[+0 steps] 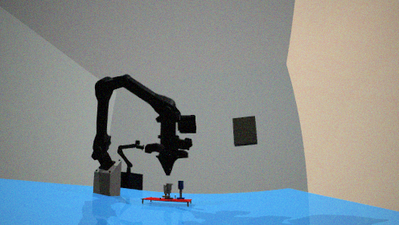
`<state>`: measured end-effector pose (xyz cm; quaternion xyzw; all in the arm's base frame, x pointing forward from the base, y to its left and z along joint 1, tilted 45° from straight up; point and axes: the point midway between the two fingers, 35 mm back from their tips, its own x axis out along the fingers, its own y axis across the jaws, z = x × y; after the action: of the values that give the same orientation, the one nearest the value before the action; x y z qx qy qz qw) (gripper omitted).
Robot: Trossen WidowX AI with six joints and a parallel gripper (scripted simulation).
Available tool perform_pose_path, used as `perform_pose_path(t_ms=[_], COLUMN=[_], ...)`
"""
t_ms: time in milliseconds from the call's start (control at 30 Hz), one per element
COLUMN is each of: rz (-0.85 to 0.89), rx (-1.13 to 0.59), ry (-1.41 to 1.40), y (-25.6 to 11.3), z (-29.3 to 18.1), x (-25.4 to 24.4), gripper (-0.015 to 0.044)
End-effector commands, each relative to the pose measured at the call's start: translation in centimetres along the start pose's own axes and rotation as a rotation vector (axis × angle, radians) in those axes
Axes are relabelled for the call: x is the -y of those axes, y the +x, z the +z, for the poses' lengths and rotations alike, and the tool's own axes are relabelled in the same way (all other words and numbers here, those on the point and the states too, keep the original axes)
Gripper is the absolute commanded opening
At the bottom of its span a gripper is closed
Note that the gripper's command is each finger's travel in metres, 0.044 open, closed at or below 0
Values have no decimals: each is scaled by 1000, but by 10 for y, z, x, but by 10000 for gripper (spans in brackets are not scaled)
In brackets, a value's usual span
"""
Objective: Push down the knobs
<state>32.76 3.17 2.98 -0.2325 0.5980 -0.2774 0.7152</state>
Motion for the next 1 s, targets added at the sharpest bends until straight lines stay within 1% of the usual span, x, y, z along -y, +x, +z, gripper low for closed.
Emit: perform_pose_path(t_ms=[0,833,967], rz=[-5,-16,-16], rx=[1,-20,-22], ry=[-127,-993,-1045], y=[-3,-16,-17], z=[4,25,26], x=[4,25,27], gripper=[0,0,0])
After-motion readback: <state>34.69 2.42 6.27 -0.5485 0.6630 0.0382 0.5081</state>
